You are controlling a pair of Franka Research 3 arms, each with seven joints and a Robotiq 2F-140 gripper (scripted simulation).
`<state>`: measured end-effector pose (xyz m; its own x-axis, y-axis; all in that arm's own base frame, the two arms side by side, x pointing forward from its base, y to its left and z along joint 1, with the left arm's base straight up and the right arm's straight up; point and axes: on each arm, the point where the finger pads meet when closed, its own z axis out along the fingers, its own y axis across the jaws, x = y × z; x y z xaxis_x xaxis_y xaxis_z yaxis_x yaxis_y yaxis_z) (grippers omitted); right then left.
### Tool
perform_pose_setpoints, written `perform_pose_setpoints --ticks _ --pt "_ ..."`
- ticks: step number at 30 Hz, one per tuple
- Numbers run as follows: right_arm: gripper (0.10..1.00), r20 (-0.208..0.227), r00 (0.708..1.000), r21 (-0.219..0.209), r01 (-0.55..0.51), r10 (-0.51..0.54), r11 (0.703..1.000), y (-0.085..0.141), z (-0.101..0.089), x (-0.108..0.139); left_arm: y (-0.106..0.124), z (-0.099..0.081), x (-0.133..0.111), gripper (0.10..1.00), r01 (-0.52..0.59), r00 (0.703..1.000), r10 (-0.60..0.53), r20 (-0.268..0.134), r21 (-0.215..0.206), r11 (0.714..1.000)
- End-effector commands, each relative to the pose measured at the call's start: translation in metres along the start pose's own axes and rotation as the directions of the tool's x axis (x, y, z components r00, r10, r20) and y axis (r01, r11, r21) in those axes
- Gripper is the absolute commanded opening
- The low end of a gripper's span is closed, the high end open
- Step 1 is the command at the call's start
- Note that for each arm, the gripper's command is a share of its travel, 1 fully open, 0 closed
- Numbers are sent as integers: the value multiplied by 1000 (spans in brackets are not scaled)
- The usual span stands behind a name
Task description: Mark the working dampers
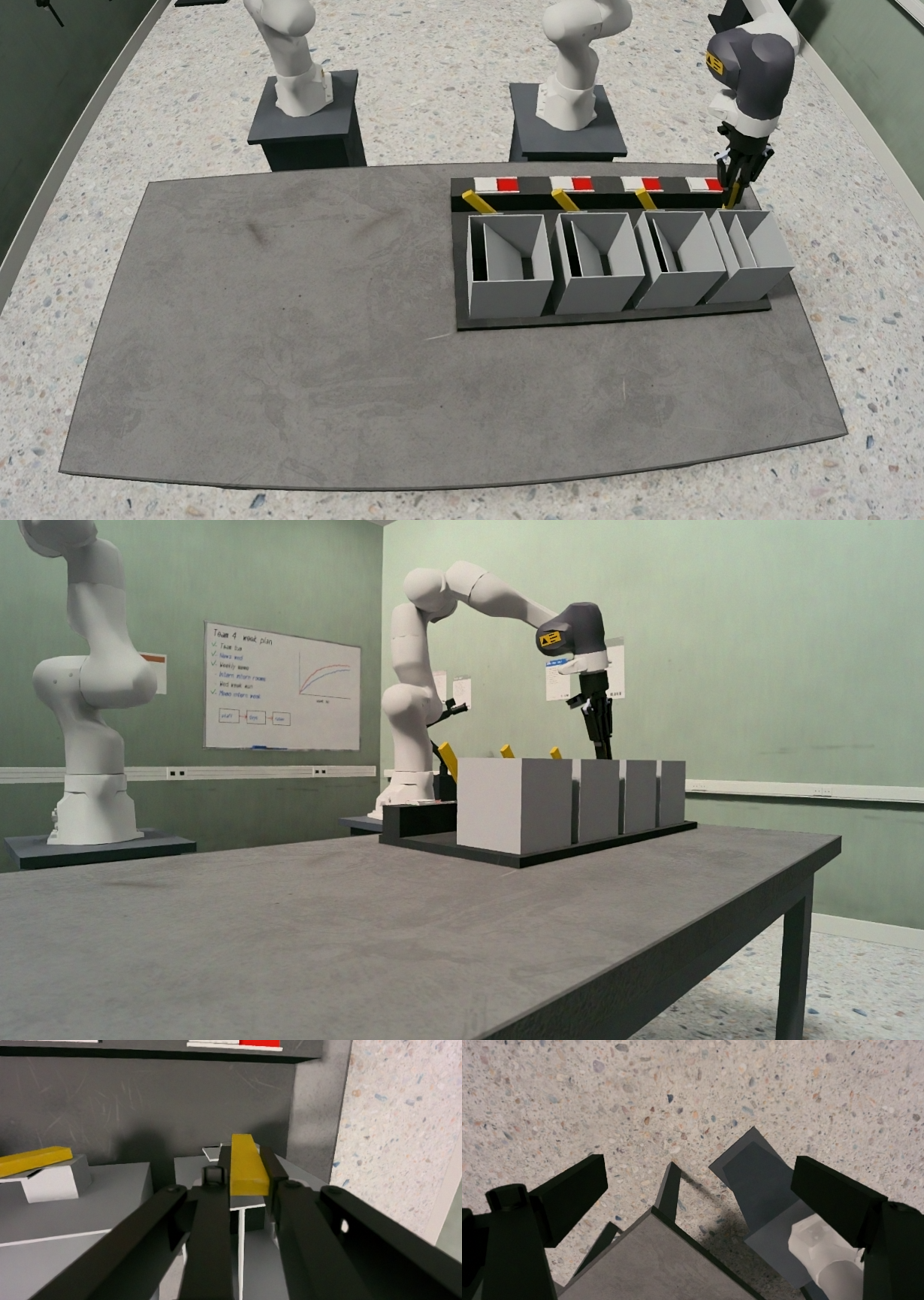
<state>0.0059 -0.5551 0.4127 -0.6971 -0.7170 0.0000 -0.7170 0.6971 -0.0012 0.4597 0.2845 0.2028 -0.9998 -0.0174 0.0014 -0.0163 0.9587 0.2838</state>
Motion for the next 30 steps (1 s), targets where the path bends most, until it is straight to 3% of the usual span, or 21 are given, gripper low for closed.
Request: perform_pose_setpoints --ticks 1,13,28,30 --pt "1000 0 1000 -1 -4 4 1000 1 0 0 0 2 0 196 7 1000 -8 -1 -12 1000" --pt "1000 0 1000 -1 -4 4 1000 1 0 0 -5 2 0 196 8 1000 -8 -1 -58 998" --pt "1000 0 1000 -1 -4 4 1000 1 0 0 -17 3 0 196 8 1000 -8 0 -172 985" --pt "1000 0 1000 -1 -4 4 1000 1 0 0 -17 3 0 196 8 1000 -8 0 -172 985"
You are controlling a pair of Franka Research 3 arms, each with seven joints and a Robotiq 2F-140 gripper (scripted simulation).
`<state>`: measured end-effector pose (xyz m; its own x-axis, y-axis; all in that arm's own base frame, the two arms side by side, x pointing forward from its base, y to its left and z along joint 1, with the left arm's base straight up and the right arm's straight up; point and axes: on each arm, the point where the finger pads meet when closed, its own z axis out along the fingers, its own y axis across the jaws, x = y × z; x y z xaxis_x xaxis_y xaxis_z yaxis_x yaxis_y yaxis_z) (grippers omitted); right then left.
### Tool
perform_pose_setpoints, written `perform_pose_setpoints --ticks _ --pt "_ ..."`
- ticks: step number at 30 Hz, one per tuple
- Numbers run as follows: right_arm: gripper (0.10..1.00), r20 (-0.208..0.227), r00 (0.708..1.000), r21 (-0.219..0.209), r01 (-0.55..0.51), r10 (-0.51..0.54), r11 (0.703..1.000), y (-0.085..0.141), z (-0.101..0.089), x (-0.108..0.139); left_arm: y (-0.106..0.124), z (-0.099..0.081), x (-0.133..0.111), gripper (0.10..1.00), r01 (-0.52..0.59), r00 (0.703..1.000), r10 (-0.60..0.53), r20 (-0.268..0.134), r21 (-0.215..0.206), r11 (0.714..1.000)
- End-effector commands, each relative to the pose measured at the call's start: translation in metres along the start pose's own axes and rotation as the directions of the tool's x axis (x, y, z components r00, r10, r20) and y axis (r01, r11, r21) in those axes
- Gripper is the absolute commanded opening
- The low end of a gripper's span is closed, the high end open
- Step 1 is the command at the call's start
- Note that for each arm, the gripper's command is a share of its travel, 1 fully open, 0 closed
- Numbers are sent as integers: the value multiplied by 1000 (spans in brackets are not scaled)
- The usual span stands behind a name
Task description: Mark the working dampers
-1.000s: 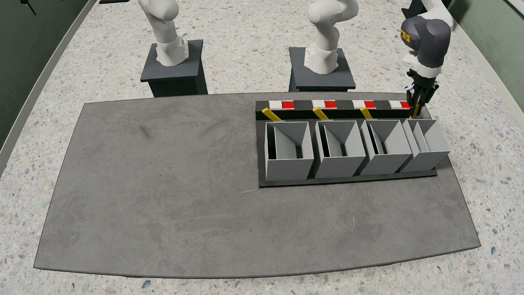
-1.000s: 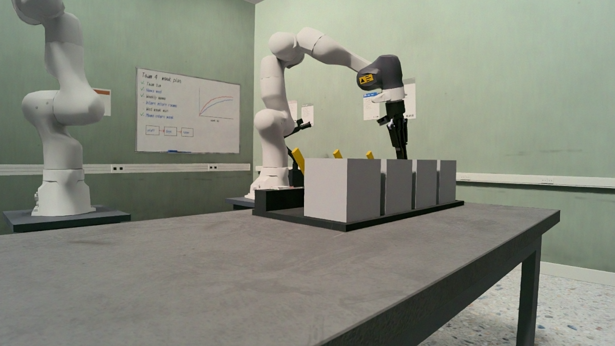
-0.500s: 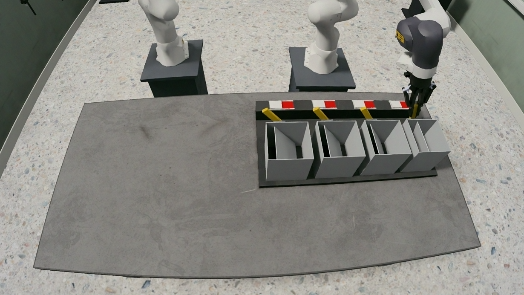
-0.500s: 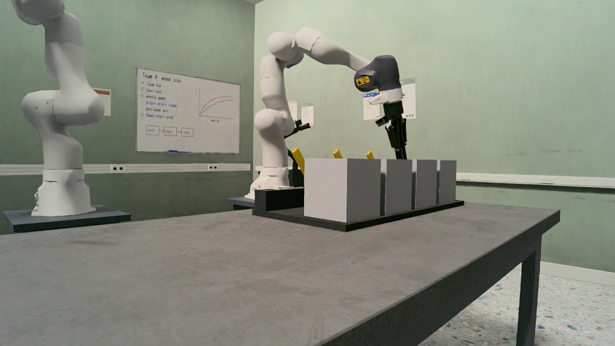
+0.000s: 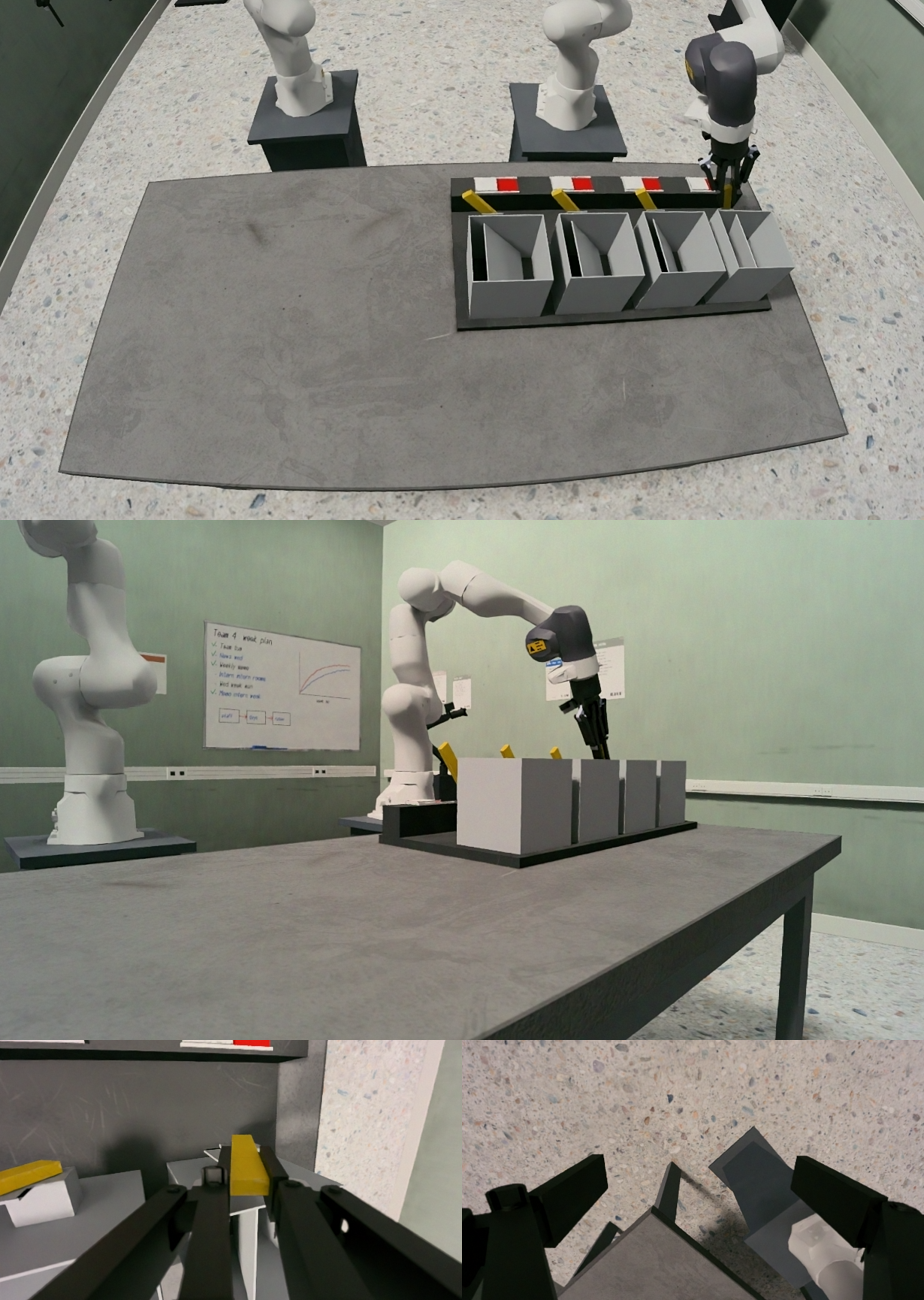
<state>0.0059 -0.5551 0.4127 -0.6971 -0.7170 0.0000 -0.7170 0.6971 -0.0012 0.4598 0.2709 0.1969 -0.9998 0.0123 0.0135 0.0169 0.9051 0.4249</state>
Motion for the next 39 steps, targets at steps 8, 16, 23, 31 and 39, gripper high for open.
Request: perform_pose_setpoints --ticks 8,16,23,31,39 --pt "1000 0 1000 -1 -4 4 1000 1 0 0 -10 2 0 196 39 999 -40 -3 -90 995" --pt "1000 0 1000 -1 -4 4 1000 1 0 0 -16 2 0 196 39 999 -40 -2 -143 989" --pt "1000 0 1000 -1 -4 4 1000 1 0 0 -19 3 0 196 39 999 -40 -2 -179 983" --pt "1000 0 1000 -1 -4 4 1000 1 0 0 -23 4 -1 196 38 999 -40 -2 -210 977" --pt "1000 0 1000 -1 -4 4 1000 1 0 0 -24 4 -1 196 38 999 -40 -2 -220 975"
